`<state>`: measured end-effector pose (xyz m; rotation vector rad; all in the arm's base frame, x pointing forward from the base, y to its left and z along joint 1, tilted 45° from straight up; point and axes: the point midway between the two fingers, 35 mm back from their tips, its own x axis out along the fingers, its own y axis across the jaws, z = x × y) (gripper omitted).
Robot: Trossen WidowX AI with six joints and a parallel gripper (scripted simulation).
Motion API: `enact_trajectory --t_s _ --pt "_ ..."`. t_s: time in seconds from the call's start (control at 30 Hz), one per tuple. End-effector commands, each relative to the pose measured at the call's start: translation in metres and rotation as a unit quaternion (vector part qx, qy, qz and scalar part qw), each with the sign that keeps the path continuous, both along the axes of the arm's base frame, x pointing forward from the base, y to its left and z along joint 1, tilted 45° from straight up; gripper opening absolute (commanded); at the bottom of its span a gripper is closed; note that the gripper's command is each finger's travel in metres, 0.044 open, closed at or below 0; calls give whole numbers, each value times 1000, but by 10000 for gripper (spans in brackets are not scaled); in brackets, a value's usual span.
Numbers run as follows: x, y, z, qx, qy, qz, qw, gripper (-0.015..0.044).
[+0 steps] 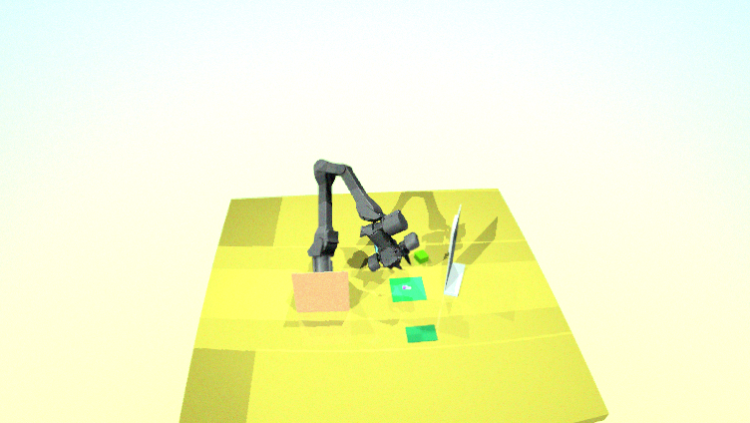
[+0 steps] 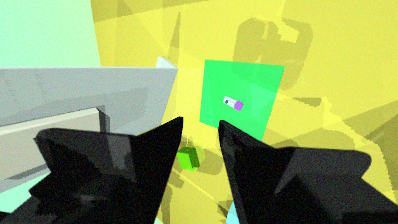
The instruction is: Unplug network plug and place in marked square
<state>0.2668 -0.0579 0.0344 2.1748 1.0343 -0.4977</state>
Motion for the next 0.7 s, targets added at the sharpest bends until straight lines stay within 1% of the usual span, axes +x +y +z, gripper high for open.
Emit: enact_trajectory --t_s 0.0,0.17,0.67 --pt "0 -3 6 0 -6 2 1000 156" --pt "-1 -4 5 0 -1 0 1000 156" --pt "1 -37 33 -3 1 1 1000 156"
